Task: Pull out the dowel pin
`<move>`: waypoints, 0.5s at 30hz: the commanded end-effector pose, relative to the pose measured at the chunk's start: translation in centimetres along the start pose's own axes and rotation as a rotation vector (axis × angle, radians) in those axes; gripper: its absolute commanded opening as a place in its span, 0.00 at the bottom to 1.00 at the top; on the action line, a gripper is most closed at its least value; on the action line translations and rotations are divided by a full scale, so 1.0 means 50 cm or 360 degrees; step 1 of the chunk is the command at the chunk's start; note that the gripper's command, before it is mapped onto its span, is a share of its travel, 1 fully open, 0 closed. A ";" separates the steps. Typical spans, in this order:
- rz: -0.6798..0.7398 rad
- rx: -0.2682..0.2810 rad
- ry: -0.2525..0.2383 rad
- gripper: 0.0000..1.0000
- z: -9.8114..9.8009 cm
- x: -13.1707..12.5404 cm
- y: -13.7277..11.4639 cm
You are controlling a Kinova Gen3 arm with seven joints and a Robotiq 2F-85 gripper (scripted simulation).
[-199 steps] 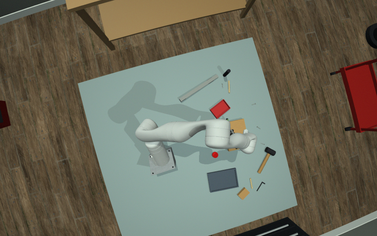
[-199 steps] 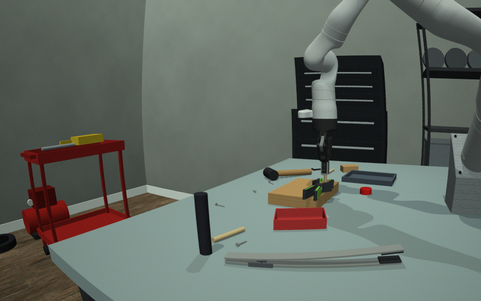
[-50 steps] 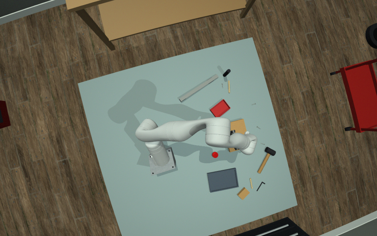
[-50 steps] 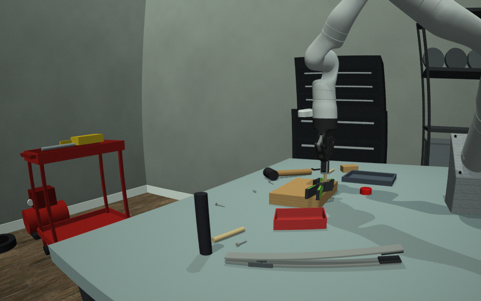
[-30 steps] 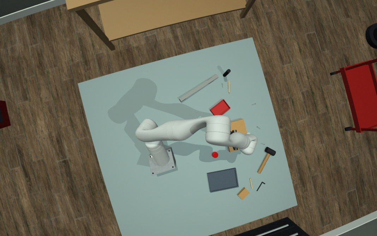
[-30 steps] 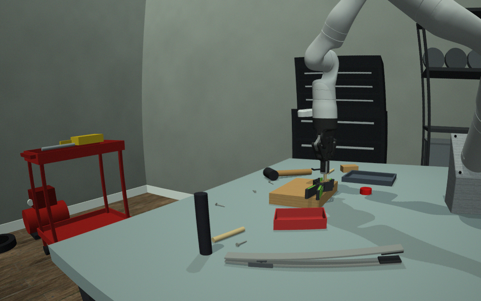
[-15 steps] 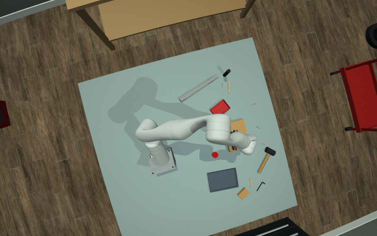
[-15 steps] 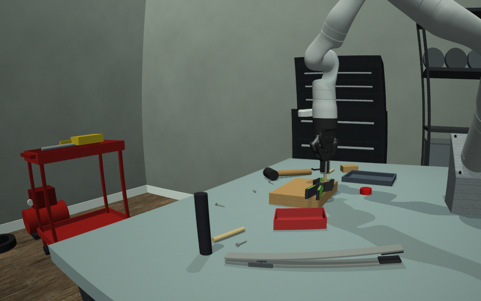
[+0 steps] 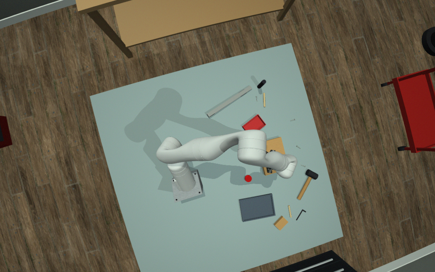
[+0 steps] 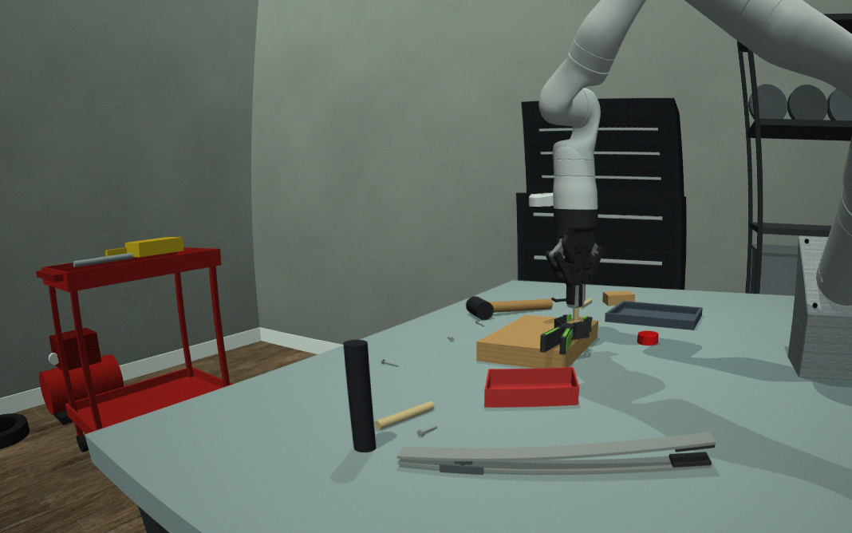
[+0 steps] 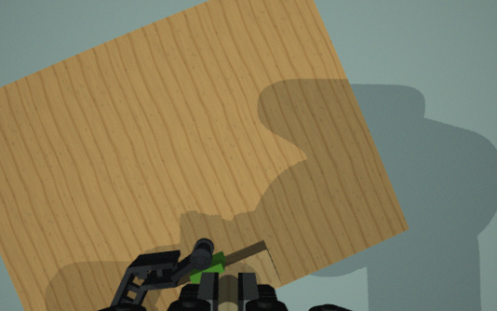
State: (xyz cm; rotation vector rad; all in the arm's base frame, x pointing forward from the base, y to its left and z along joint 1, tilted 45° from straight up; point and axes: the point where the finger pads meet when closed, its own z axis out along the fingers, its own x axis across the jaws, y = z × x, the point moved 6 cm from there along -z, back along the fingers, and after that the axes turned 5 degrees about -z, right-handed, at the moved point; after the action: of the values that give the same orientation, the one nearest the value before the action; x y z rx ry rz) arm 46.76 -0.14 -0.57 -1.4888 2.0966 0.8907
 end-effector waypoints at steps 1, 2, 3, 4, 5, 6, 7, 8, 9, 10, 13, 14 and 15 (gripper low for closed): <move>0.0054 -0.0005 -0.0003 0.10 -0.003 -0.005 0.002; 0.0067 -0.0005 -0.0003 0.10 -0.003 -0.006 0.002; 0.0067 -0.0005 -0.0003 0.10 -0.003 -0.006 0.002; 0.0067 -0.0005 -0.0003 0.10 -0.003 -0.006 0.002; 0.0081 -0.0005 -0.0003 0.10 -0.003 -0.006 0.002; 0.0095 -0.0005 -0.0003 0.10 -0.003 -0.006 0.002; 0.0109 -0.0005 -0.0003 0.10 -0.003 -0.006 0.002; 0.0122 -0.0005 -0.0003 0.10 -0.004 -0.006 0.002; 0.0136 -0.0005 -0.0003 0.10 -0.004 -0.006 0.002; 0.0150 -0.0005 -0.0003 0.10 -0.004 -0.006 0.002; 0.0191 -0.0005 -0.0003 0.10 -0.004 -0.006 0.002; 0.0205 -0.0005 -0.0003 0.10 -0.004 -0.006 0.002; 0.0218 -0.0005 -0.0003 0.10 -0.004 -0.006 0.002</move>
State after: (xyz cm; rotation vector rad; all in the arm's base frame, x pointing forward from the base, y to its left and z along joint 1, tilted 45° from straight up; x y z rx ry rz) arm 46.75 -0.16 -0.56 -1.3827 2.1987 0.9309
